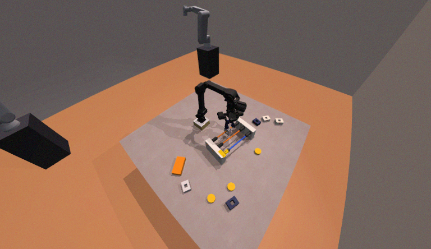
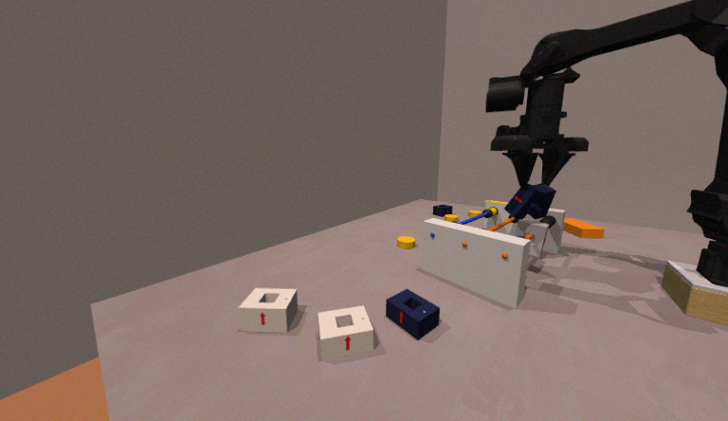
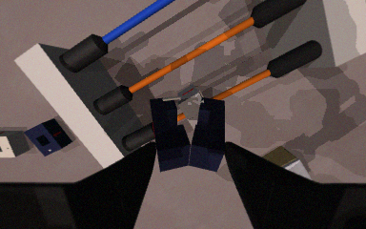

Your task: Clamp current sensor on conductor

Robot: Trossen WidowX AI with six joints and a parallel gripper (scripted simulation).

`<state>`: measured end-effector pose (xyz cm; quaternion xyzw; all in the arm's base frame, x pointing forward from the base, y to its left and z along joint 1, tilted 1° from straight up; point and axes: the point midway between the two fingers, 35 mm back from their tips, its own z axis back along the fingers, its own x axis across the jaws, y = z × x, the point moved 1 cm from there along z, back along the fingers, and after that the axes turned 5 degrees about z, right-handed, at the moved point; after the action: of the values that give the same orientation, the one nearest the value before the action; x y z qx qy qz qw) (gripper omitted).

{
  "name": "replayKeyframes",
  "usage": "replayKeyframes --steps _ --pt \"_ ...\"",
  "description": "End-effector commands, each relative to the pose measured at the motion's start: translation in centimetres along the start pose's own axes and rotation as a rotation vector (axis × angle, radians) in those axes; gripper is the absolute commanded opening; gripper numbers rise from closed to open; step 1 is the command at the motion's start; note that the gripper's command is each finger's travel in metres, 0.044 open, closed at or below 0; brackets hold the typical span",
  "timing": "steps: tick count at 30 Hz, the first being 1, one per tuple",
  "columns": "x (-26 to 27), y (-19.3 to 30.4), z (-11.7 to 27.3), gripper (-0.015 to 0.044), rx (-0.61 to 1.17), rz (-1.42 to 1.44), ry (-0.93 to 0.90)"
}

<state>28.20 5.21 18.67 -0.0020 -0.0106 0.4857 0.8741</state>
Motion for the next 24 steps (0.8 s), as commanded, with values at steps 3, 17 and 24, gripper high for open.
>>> replayKeyframes --steps 3,17,24 --pt "1.1 -2.2 0.2 0.0 -0.002 -0.186 0.0" --pt "3.1 -7.3 -0.3 0.0 -0.006 -0.613 -0.003" --pt "3.8 -9.8 -0.9 0.0 -0.007 -0.827 -0.005"
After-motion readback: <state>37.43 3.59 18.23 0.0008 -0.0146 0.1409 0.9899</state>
